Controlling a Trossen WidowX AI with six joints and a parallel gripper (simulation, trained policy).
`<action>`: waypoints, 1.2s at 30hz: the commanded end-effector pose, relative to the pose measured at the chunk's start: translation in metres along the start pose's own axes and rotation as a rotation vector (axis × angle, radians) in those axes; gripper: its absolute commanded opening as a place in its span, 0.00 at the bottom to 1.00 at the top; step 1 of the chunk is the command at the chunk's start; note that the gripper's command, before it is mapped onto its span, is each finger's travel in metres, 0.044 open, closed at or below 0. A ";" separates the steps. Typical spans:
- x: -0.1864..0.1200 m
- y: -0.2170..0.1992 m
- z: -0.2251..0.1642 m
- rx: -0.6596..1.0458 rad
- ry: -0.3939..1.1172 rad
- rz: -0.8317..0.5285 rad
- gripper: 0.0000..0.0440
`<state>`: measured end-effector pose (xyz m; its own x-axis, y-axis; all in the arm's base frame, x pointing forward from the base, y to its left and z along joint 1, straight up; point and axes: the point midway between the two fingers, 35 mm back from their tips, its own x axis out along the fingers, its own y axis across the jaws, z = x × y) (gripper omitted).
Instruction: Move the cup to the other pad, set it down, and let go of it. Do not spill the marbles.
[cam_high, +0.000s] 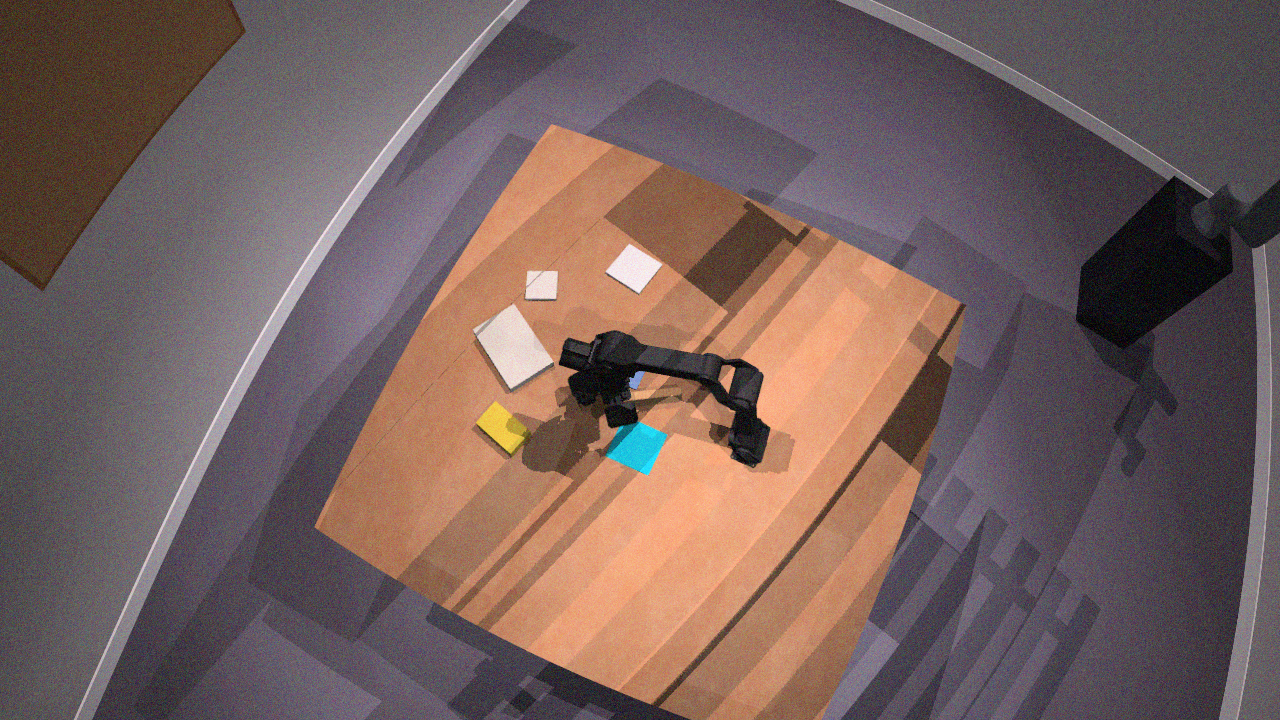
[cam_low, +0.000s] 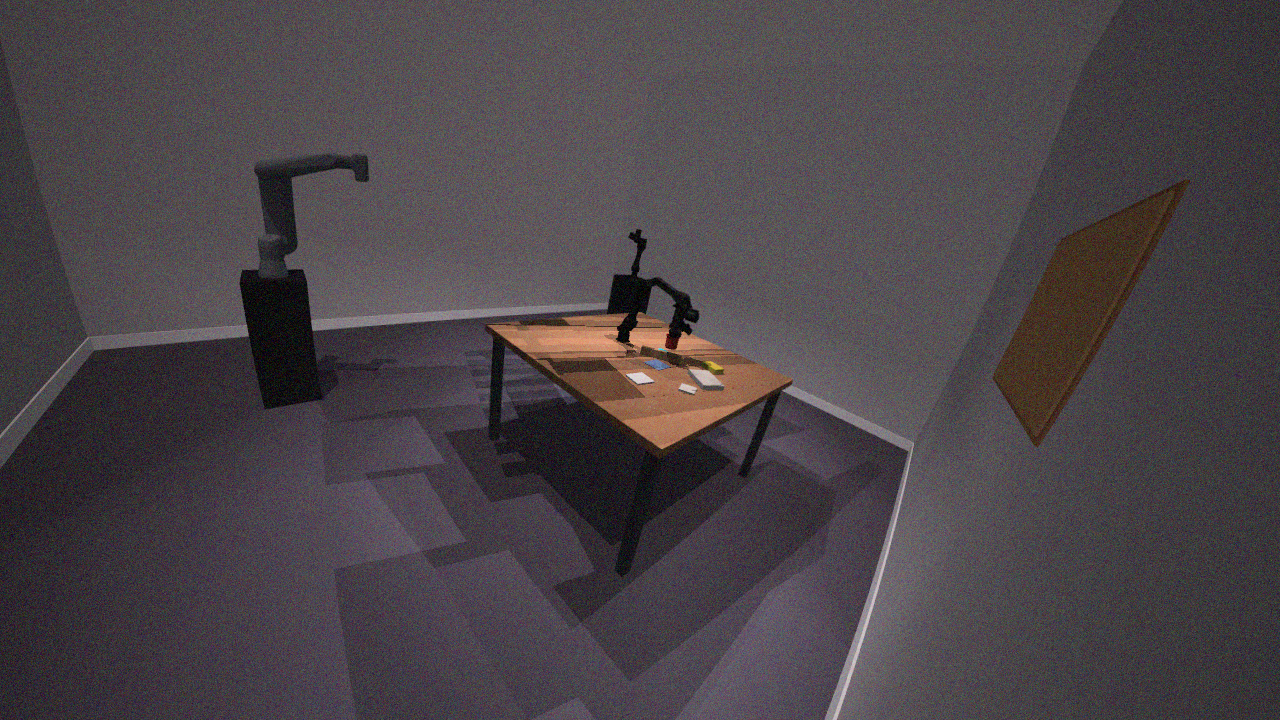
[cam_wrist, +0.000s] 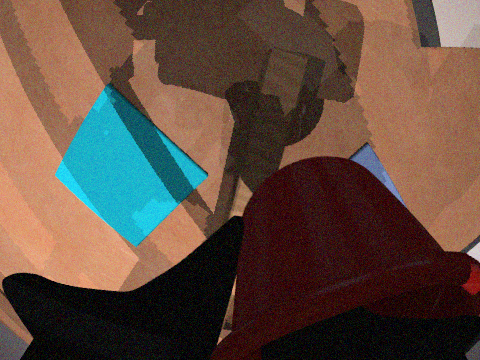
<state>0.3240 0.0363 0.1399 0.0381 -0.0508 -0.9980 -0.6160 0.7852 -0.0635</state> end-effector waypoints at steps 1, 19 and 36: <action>-0.003 0.008 0.004 -0.010 -0.019 -0.004 0.00; 0.001 0.063 0.017 -0.090 -0.060 -0.017 0.00; 0.030 0.097 0.003 -0.098 -0.055 -0.022 0.00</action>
<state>0.2708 0.1126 0.1061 0.0850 -0.0282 -0.9960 -0.6937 0.7158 -0.0794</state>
